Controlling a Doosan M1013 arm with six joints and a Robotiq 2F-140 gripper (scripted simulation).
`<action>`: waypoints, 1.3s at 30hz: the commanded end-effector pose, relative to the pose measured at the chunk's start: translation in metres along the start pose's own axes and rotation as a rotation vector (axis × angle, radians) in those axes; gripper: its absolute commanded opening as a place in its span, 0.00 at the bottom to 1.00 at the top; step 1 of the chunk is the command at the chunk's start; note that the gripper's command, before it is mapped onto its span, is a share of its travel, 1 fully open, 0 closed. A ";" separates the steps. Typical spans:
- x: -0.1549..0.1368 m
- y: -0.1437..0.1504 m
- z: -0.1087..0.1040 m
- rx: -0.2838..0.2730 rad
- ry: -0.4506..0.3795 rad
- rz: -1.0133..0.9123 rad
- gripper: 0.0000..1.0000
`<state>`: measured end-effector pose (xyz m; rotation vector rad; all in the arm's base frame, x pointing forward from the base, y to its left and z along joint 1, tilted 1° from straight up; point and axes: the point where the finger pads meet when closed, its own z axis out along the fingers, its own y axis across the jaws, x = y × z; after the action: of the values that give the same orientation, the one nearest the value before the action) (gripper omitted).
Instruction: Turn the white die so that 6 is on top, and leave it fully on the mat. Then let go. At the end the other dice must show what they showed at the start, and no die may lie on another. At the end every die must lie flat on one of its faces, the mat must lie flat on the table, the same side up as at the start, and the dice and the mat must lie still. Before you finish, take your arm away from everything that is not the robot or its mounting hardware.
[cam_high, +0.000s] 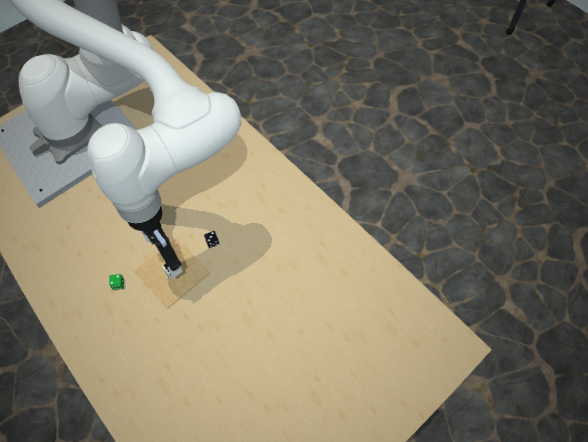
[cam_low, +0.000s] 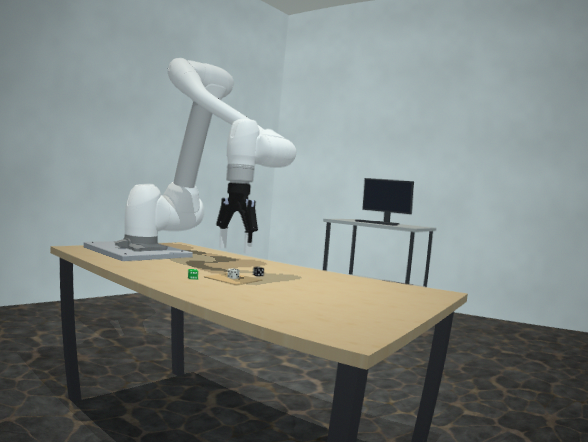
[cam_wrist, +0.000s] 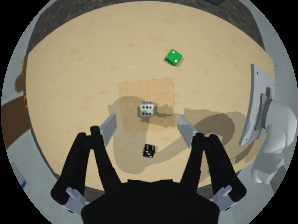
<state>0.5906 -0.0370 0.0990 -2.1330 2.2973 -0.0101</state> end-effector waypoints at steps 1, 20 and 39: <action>0.000 0.000 0.000 0.000 0.000 0.000 1.00; 0.000 0.000 -0.013 0.000 0.000 0.000 1.00; 0.000 0.000 -0.081 0.000 0.000 0.000 1.00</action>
<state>0.5898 -0.0371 0.1777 -2.1331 2.2973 -0.0103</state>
